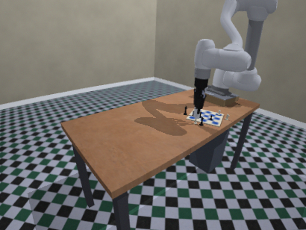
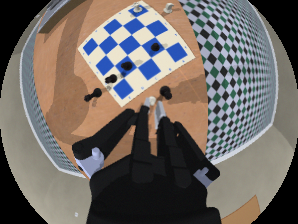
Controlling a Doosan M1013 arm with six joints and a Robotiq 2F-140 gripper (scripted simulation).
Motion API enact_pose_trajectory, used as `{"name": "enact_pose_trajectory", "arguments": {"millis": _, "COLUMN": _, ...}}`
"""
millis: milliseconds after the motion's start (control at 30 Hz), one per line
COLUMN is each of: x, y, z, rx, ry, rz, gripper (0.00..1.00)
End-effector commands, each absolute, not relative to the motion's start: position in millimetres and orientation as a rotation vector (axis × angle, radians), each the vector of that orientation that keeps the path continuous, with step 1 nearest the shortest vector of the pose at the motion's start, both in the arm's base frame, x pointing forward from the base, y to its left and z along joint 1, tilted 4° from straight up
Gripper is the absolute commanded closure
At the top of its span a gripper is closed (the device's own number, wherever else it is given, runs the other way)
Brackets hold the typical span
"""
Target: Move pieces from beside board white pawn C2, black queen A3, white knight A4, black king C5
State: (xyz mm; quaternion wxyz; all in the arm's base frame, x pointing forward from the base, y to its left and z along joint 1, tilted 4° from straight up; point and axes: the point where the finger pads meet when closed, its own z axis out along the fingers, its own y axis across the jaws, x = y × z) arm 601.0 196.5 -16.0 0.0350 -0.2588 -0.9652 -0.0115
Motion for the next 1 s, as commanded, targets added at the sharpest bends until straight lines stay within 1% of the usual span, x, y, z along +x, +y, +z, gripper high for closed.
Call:
{"name": "enact_pose_trajectory", "arguments": {"millis": 0, "x": 600.9, "y": 196.6, "z": -16.1, "rx": -0.796, "ry": -2.967, "rz": -0.036, "gripper": 0.8}}
{"name": "enact_pose_trajectory", "arguments": {"millis": 233, "x": 600.7, "y": 196.7, "z": -20.0, "rx": -0.796, "ry": -2.967, "rz": -0.036, "gripper": 0.8}}
{"name": "enact_pose_trajectory", "arguments": {"millis": 733, "x": 599.1, "y": 197.8, "z": -46.1, "rx": -0.796, "ry": -2.967, "rz": -0.036, "gripper": 0.8}}
{"name": "enact_pose_trajectory", "arguments": {"millis": 967, "x": 598.9, "y": 197.9, "z": -48.8, "rx": -0.796, "ry": -2.967, "rz": -0.036, "gripper": 0.8}}
